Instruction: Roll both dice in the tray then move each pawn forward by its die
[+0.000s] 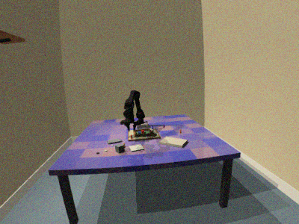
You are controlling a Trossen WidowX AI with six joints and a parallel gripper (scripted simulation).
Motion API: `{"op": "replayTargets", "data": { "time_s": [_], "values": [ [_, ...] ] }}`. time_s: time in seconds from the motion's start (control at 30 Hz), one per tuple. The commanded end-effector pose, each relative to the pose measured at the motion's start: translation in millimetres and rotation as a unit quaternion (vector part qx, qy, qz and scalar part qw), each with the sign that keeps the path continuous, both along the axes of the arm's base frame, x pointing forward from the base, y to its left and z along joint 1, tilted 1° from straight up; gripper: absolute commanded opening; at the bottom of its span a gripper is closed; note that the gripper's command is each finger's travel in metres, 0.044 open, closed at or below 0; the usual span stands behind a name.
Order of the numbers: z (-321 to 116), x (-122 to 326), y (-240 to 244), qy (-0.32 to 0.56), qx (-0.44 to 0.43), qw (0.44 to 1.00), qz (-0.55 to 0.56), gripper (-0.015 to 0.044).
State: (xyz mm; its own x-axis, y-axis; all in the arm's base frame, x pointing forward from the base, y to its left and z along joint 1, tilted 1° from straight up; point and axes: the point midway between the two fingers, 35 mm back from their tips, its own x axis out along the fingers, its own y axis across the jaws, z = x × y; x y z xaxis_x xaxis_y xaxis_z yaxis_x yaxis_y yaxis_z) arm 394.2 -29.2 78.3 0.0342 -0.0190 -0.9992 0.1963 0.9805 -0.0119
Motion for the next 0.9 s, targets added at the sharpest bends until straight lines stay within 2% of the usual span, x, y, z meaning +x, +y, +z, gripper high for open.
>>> {"op": "replayTargets", "data": {
  "time_s": [0.0, 0.87],
  "values": [
    [2.0, 7.1, -2.5, -0.003, -0.001, 1.000, -0.013, 0.0200],
    [-38.3, 11.7, -4.3, -0.003, -0.001, 1.000, -0.013, 0.0200]
  ]
}}
